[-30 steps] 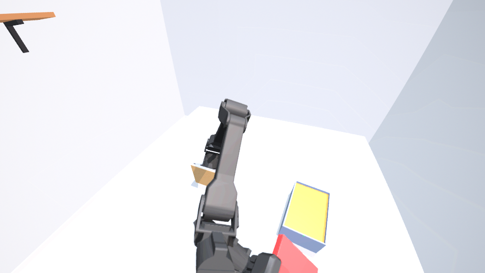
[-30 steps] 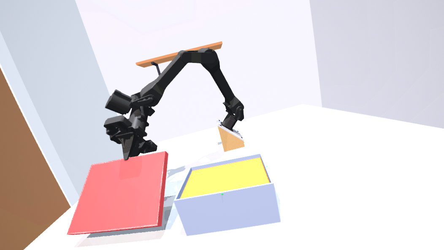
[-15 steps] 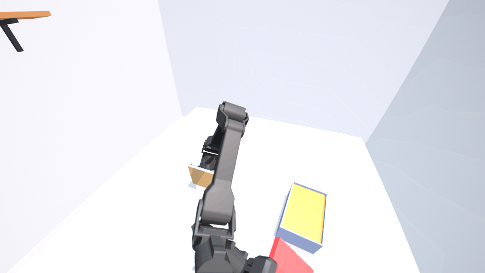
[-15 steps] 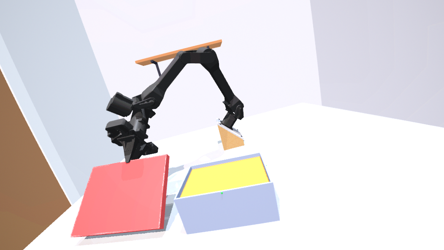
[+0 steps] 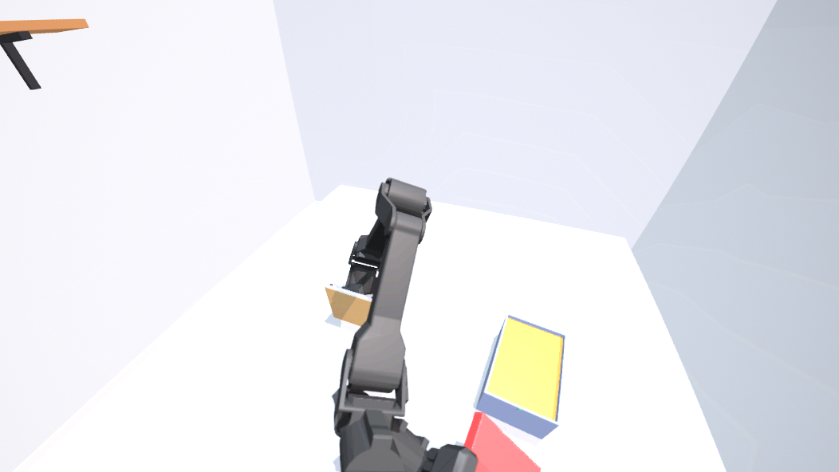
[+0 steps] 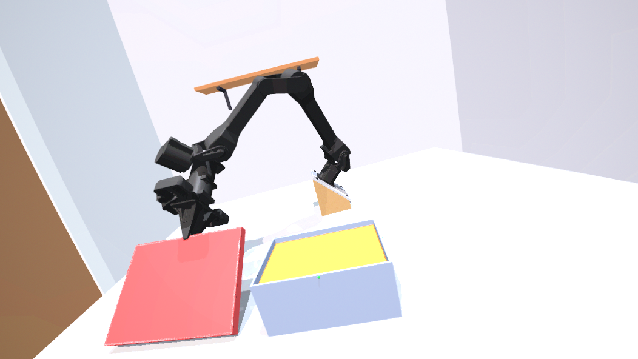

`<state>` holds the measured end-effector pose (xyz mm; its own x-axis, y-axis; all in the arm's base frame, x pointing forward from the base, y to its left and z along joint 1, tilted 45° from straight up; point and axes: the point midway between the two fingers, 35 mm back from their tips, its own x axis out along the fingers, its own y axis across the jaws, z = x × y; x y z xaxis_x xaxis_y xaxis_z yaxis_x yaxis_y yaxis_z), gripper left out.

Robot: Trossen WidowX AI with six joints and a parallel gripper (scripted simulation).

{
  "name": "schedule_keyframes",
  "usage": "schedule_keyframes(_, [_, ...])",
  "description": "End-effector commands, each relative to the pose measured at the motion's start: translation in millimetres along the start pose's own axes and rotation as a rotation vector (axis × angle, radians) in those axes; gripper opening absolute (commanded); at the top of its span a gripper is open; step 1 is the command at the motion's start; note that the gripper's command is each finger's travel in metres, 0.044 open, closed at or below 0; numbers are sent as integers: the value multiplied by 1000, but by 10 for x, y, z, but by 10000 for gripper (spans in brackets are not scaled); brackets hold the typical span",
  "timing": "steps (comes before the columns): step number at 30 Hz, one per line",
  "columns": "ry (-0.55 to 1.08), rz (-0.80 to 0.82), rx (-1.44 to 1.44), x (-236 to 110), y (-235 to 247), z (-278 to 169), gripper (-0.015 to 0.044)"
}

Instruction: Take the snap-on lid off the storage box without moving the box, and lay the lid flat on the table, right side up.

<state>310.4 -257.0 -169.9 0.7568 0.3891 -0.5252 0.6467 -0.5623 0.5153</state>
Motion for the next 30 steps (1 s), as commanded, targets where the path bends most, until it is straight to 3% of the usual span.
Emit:
schedule_keyframes(1, [7,3,4,24,-30,-13,0])
schedule_keyframes(30, [8,3,5,175,-208,-18,0])
